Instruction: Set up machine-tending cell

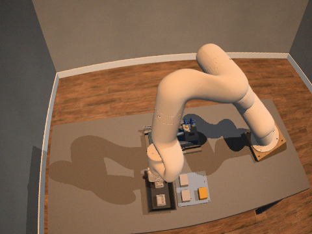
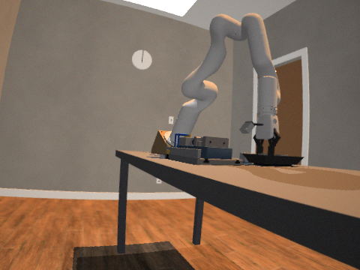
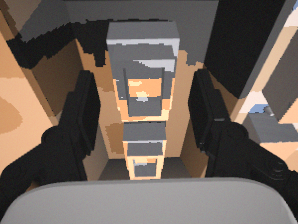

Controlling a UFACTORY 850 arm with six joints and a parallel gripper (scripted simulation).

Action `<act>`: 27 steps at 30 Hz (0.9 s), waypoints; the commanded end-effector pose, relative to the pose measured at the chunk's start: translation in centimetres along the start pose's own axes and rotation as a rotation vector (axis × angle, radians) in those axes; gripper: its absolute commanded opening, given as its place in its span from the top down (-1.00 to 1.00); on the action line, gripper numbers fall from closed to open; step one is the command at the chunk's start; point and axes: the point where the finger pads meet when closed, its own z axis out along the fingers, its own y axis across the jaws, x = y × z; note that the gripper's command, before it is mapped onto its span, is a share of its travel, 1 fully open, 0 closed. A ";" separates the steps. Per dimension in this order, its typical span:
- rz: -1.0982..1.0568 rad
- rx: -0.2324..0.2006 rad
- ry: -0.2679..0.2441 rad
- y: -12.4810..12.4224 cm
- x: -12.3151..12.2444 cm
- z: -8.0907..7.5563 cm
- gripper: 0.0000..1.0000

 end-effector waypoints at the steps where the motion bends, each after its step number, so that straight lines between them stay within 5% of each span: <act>1: 0.000 0.001 0.000 -0.1 0.0 -0.3 -0.37; 16: 0.000 0.001 0.000 -0.1 0.0 -5.4 -0.37; 27: 0.000 0.001 0.000 -0.1 0.0 -11.8 -0.37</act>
